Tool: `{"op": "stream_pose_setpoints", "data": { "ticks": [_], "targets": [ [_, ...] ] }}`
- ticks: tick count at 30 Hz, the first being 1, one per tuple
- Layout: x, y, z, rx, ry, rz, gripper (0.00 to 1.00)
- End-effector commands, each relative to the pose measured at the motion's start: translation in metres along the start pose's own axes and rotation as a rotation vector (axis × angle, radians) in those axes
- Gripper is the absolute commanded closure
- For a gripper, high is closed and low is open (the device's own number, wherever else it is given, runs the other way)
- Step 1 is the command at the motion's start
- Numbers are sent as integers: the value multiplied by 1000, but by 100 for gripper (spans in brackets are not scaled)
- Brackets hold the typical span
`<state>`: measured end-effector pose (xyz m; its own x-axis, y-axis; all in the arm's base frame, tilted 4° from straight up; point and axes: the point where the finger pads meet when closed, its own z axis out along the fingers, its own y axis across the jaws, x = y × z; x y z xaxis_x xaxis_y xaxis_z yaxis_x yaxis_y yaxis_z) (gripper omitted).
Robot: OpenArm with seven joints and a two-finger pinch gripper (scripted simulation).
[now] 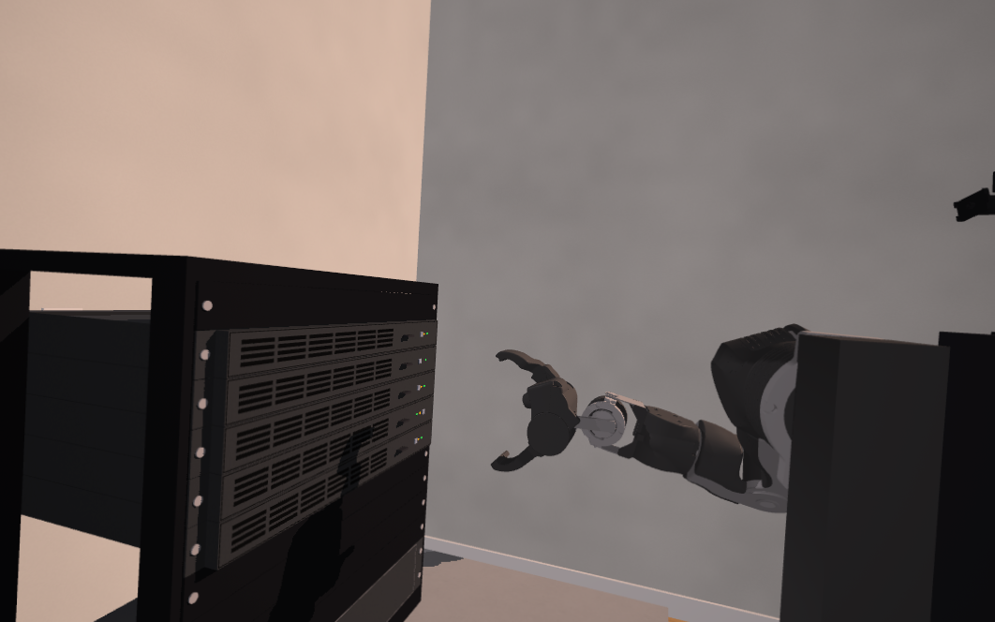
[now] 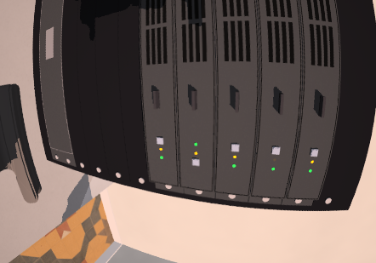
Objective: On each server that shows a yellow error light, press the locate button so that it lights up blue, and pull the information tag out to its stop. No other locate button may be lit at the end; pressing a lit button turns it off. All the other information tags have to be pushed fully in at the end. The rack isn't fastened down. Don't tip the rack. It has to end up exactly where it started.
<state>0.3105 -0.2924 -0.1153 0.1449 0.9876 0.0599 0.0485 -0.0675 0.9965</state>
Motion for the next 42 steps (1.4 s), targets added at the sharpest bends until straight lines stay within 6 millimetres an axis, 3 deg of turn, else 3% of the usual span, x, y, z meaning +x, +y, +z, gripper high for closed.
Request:
{"op": "stream_pose_setpoints", "data": {
  "ticks": [1,18,33,42],
  "targets": [
    [-1,2,0,-10,-6,1,0],
    [-18,-15,27,-9,-7,1,0],
    [-50,-48,83,-14,-8,0,0],
    [-61,-60,103,-15,-9,0,0]
  ]
}}
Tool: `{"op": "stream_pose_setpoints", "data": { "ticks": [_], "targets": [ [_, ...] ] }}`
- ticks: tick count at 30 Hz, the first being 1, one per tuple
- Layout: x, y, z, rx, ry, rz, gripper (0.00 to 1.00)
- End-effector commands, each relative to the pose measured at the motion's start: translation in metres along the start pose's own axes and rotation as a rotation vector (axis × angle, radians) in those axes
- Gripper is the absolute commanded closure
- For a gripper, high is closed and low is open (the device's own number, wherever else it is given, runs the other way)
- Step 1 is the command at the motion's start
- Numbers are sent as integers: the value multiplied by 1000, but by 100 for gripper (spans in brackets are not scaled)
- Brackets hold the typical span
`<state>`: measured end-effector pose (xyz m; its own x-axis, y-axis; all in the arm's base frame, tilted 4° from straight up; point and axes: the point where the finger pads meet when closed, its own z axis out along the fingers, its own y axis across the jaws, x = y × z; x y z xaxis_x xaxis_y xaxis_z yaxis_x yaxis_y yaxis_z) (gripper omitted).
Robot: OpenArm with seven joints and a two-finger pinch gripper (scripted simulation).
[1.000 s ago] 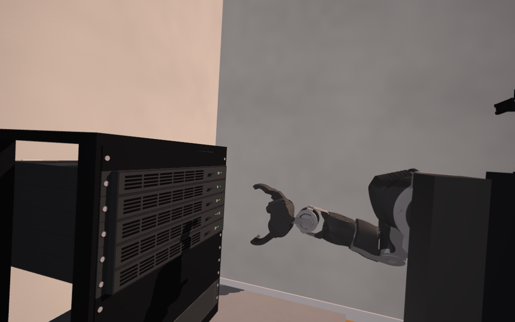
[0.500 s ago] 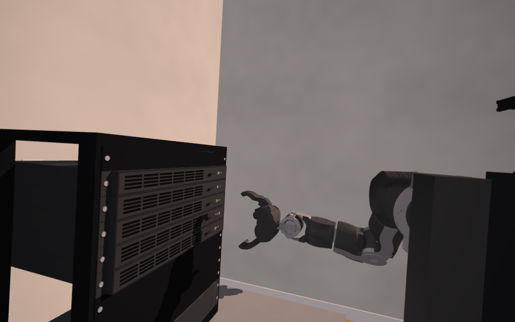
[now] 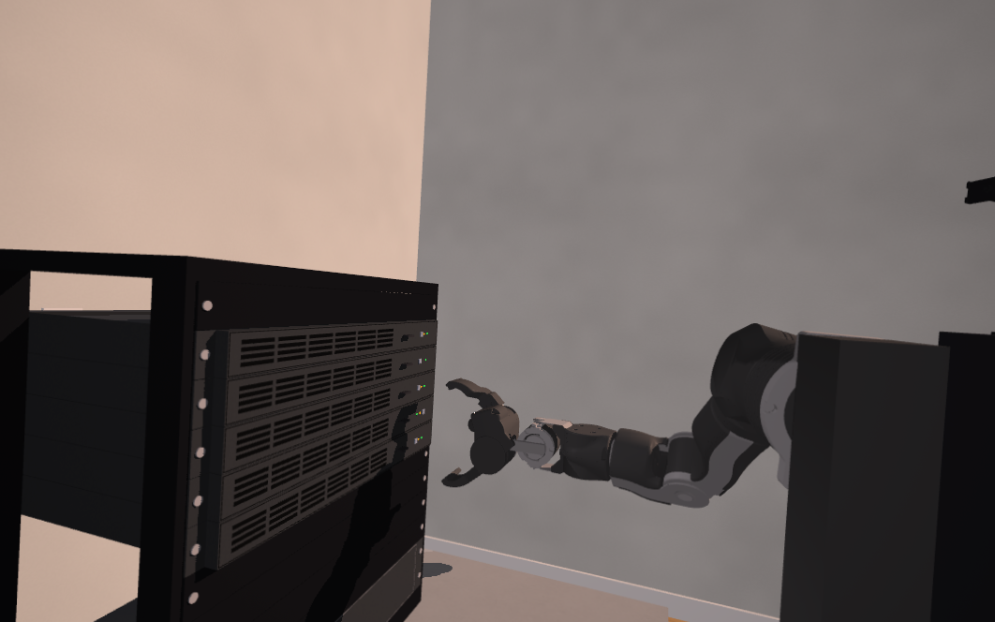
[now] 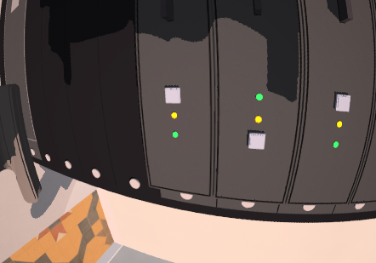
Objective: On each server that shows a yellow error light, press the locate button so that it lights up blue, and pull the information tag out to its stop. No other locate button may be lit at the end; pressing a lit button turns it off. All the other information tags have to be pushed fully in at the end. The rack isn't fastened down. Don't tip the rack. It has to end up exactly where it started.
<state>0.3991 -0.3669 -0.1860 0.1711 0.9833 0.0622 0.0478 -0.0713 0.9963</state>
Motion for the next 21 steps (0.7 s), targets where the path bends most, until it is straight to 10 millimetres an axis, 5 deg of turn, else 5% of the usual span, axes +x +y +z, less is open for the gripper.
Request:
{"op": "stream_pose_setpoints", "data": {
  "ticks": [1,21],
  "targets": [
    [2,0,2,-15,17,-4,0],
    [-3,-6,13,-16,18,-4,0]
  ]
}}
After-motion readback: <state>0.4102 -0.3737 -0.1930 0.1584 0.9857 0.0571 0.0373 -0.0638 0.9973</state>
